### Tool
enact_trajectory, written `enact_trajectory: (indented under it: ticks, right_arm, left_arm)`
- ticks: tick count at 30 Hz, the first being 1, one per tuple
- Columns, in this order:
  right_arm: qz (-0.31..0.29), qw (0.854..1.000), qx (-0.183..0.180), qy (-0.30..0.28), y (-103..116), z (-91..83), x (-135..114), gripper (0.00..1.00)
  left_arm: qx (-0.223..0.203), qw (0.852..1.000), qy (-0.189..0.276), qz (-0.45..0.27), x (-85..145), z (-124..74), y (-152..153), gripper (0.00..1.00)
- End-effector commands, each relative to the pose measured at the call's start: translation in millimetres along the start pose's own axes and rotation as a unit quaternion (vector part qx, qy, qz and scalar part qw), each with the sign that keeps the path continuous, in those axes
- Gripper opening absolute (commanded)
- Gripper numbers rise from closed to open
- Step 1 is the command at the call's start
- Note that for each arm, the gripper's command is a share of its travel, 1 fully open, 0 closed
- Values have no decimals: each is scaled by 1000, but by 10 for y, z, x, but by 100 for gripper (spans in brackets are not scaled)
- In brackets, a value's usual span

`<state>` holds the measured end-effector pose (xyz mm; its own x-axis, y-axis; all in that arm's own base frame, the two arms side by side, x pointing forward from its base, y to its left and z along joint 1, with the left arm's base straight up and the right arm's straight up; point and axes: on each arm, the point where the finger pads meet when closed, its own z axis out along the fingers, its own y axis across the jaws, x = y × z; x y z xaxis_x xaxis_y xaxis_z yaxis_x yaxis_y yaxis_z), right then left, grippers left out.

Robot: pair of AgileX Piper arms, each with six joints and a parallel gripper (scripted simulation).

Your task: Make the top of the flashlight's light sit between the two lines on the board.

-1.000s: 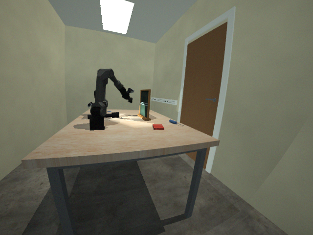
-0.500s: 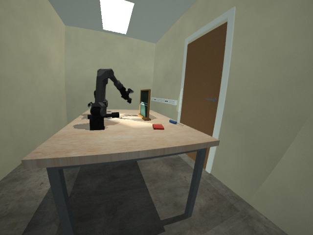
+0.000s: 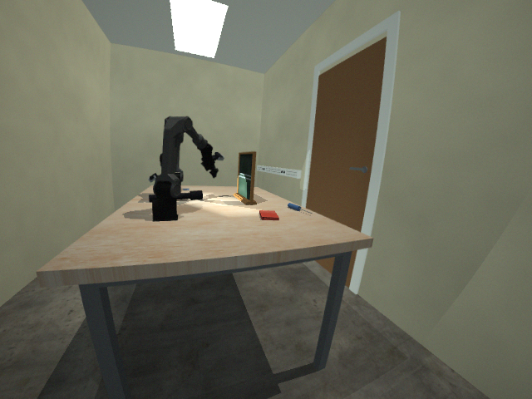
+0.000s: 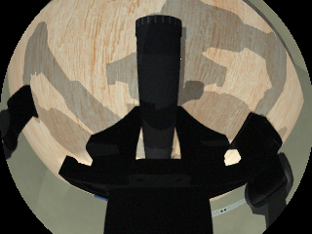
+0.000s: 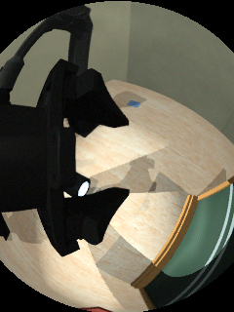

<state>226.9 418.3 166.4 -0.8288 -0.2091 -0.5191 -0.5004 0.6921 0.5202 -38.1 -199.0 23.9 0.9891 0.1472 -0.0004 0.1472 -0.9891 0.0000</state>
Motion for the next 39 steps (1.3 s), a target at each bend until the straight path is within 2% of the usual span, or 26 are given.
enact_trajectory:
  ticks: [1,11,14,16,26,34,39]
  right_arm:
    - [5,1000,1,-6,34,-9,-33,100]
    - [73,990,49,111,59,-170,448,100]
    - [90,984,70,139,54,-241,568,100]
    - [90,984,70,139,54,-241,568,100]
    - [155,950,168,213,-51,-582,916,100]
    - [158,949,170,215,-42,-599,926,100]
    - [158,948,170,219,-145,-440,1043,100]
  left_arm:
    - [-1,1000,0,0,-1,-3,4,37]
    - [-1,1000,0,0,-1,-3,4,37]
    - [-1,1000,0,0,-1,-3,4,37]
    - [-1,1000,0,0,-1,-3,4,37]
    - [-1,1000,0,0,-1,-3,4,37]
    - [-1,1000,0,0,-1,-3,4,37]
    - [-1,1000,0,0,-1,-3,4,37]
